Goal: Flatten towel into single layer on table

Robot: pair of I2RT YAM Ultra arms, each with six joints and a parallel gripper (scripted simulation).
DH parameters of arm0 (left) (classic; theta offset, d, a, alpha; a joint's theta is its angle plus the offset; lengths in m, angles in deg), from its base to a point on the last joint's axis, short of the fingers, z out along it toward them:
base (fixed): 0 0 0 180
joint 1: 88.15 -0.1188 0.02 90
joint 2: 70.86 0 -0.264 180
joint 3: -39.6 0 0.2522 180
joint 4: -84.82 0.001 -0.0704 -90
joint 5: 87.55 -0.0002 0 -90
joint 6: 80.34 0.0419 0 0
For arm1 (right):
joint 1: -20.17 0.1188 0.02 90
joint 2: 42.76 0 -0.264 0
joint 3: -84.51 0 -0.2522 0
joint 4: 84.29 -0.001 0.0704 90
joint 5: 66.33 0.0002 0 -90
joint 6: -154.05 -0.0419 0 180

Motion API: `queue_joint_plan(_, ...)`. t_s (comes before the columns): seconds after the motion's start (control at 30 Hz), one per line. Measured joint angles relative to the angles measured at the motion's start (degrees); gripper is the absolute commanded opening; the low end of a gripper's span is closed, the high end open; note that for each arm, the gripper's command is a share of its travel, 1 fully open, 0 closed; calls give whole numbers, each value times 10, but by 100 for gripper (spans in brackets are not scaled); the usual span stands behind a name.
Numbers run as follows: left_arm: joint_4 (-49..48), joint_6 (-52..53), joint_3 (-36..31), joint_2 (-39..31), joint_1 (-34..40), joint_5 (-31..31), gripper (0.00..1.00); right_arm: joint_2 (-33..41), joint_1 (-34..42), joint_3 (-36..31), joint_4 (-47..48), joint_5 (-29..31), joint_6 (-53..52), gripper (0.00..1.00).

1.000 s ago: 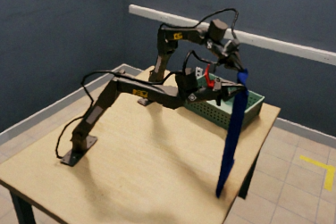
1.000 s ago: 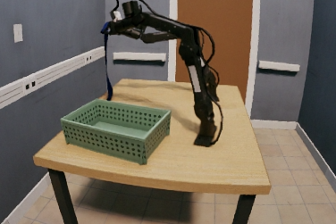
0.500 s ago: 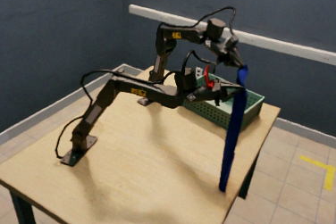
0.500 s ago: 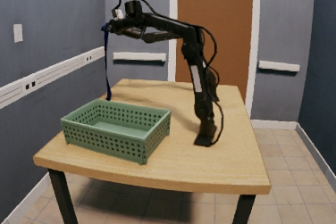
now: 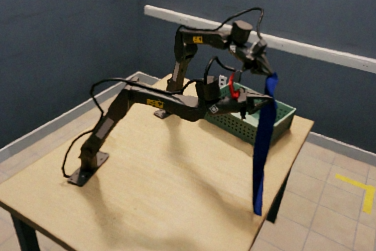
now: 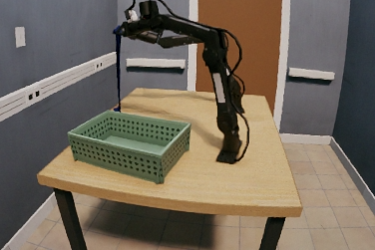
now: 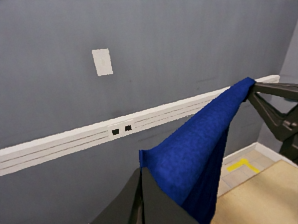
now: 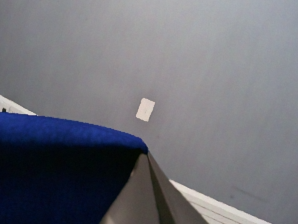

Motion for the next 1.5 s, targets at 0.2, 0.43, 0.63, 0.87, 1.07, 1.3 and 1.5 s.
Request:
queue_joint_plan(0.2,0,0,0,0,0,0,0,0,0,0,0,0,0,0)
queue_joint_plan(0.43,0,0,0,0,0,0,0,0,0,0,0,0,0,0)
queue_joint_plan(0.63,0,0,0,0,0,0,0,0,0,0,0,0,0,0)
queue_joint_plan(0.87,0,0,0,0,0,0,0,0,0,0,0,0,0,0)
queue_joint_plan(1.07,-47,0,-32,0,0,0,0,-15,-1,6,28,0,0,0)
queue_joint_plan(1.3,-193,0,-80,55,-5,0,0,-124,-20,84,106,0,0,0)
queue_joint_plan(1.5,-278,0,-109,78,-6,0,0,-170,-26,127,100,1,0,0)
